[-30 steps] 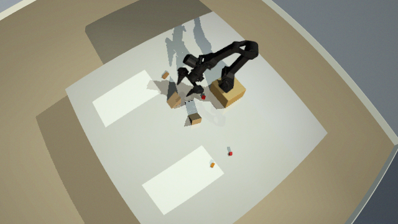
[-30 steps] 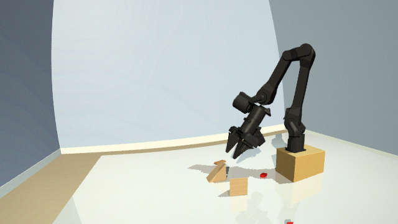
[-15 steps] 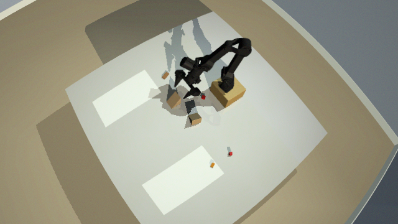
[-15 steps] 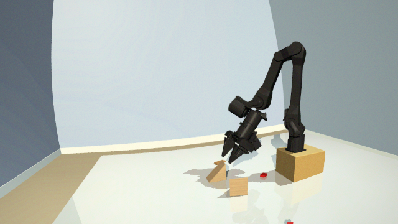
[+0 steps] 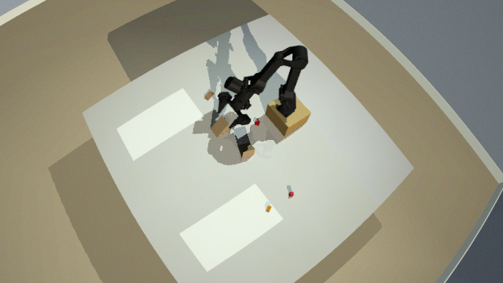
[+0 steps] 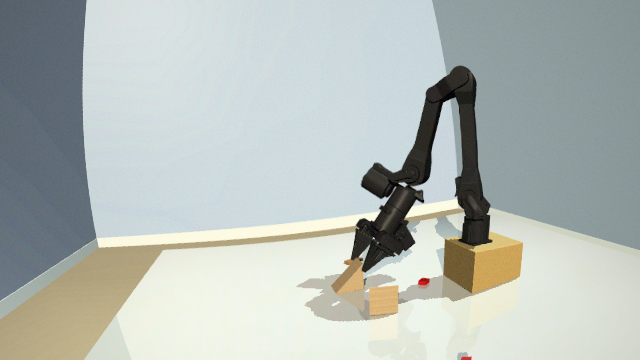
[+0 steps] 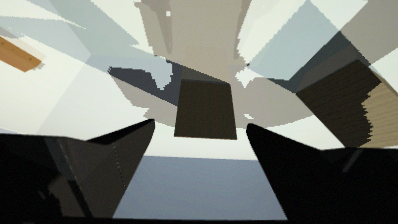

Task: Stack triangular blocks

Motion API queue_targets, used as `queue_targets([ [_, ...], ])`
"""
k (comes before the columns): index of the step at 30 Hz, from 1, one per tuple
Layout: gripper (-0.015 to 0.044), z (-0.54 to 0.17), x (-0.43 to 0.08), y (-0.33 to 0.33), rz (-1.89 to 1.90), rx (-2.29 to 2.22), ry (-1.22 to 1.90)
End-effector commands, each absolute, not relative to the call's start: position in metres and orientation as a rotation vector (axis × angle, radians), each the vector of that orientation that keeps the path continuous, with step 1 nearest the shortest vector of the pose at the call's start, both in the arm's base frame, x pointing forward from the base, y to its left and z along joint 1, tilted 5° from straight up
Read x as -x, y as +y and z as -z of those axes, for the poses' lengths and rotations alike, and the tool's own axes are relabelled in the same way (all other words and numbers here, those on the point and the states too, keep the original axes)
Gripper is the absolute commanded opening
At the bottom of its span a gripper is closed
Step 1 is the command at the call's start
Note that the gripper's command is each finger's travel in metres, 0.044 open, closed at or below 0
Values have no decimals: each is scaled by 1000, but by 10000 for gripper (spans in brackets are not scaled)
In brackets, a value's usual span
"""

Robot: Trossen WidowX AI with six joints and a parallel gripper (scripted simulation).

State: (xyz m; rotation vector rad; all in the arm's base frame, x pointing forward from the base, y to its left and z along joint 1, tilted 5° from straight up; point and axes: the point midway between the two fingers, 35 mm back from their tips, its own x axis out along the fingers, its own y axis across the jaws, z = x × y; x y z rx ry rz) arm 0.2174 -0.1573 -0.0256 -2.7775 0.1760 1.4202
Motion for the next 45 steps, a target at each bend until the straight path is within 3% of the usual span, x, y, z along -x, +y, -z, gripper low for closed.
queue_targets([
  [1, 440, 31, -220, -158, -1422, 2772, 184],
  [27, 440, 68, -237, -156, -1402, 2769, 198],
  [33, 282, 68, -237, -156, -1402, 2769, 198],
  [42, 222, 68, -237, -156, -1402, 2769, 198],
  [45, 144, 68, -237, -156, -1402, 2769, 198],
])
